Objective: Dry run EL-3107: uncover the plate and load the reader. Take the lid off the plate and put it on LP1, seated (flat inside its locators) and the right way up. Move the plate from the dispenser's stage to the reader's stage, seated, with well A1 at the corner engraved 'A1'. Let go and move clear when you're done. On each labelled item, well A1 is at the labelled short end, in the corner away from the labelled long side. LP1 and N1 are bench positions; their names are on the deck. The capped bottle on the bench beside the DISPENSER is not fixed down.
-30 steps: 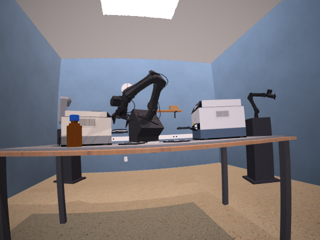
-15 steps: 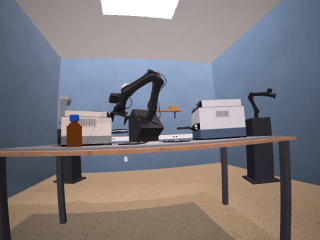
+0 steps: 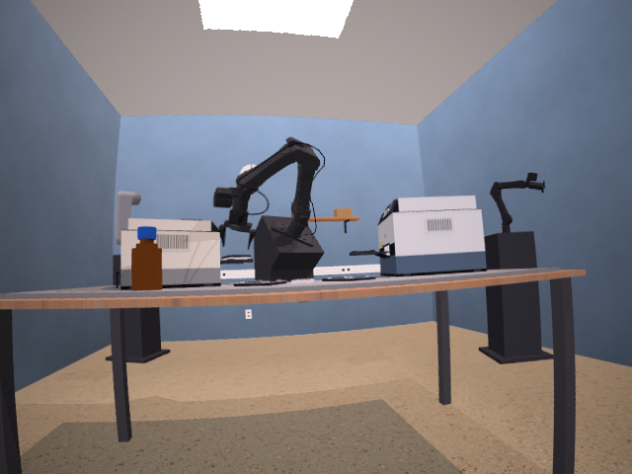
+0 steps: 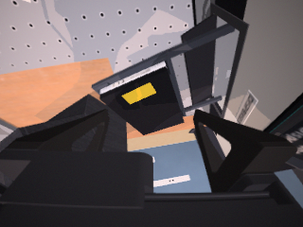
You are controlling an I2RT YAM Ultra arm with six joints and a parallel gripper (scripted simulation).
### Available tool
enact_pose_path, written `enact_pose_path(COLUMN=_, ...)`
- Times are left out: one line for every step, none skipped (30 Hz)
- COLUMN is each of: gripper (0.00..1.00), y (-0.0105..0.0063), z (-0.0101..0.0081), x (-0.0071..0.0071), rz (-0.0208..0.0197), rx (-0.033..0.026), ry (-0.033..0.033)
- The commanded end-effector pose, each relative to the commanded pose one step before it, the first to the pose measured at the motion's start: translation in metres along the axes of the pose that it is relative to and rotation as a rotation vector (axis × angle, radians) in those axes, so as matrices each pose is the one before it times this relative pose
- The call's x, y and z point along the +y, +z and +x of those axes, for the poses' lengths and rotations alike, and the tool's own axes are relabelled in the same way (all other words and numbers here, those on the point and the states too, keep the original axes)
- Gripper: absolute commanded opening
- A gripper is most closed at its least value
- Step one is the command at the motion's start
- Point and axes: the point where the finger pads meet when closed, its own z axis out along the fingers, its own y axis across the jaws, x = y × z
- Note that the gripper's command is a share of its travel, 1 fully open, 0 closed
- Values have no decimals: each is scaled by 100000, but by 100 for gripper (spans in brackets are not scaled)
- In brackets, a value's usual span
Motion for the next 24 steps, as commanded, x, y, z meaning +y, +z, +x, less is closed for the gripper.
enact_pose_path(gripper=100, y=338, z=1218, x=936, rz=-4571, rx=-1755, ry=-527)
enact_pose_path(gripper=100, y=256, z=108, x=-520, rz=1516, rx=-1326, ry=-3817)
enact_pose_path(gripper=100, y=232, z=314, x=-4, rz=-593, rx=-733, ry=-2499)
enact_pose_path(gripper=100, y=229, z=316, x=2, rz=-592, rx=-732, ry=-2499)
enact_pose_path(gripper=100, y=-57, z=88, x=-555, rz=715, rx=-1004, ry=-3258)
enact_pose_path(gripper=100, y=-264, z=-67, x=-986, rz=1738, rx=-1064, ry=-3893)
enact_pose_path(gripper=100, y=172, z=347, x=-76, rz=-392, rx=-760, ry=-2565)
enact_pose_path(gripper=100, y=147, z=387, x=-62, rz=-407, rx=-821, ry=-2485)
enact_pose_path(gripper=100, y=83, z=225, x=-30, rz=-414, rx=-828, ry=-2485)
enact_pose_path(gripper=100, y=-7, z=-8, x=573, rz=-2590, rx=-874, ry=-968)
enact_pose_path(gripper=100, y=126, z=386, x=-46, rz=-279, rx=-927, ry=-2484)
enact_pose_path(gripper=100, y=41, z=134, x=-13, rz=-286, rx=-925, ry=-2482)
enact_pose_path(gripper=100, y=-1, z=1, x=-1, rz=-72, rx=-229, ry=-614)
enact_pose_path(gripper=100, y=119, z=391, x=-18, rz=-176, rx=-965, ry=-2479)
enact_pose_path(gripper=100, y=37, z=131, x=-3, rz=-183, rx=-964, ry=-2477)
enact_pose_path(gripper=100, y=0, z=0, x=0, rz=0, rx=0, ry=0)
enact_pose_path(gripper=100, y=0, z=0, x=0, rz=0, rx=0, ry=0)
enact_pose_path(gripper=100, y=-154, z=-84, x=4, rz=-192, rx=-2070, ry=-1668)
enact_pose_path(gripper=100, y=-191, z=-90, x=-37, rz=-47, rx=-2143, ry=-1586)
enact_pose_path(gripper=100, y=-3, z=6, x=-2, rz=-48, rx=-2142, ry=-1585)
enact_pose_path(gripper=100, y=-2, z=6, x=-2, rz=-48, rx=-2141, ry=-1584)
enact_pose_path(gripper=100, y=-224, z=-97, x=-82, rz=207, rx=-2173, ry=-1532)
enact_pose_path(gripper=100, y=-3, z=6, x=-1, rz=204, rx=-2172, ry=-1531)
enact_pose_path(gripper=100, y=-314, z=234, x=126, rz=746, rx=-2324, ry=1085)
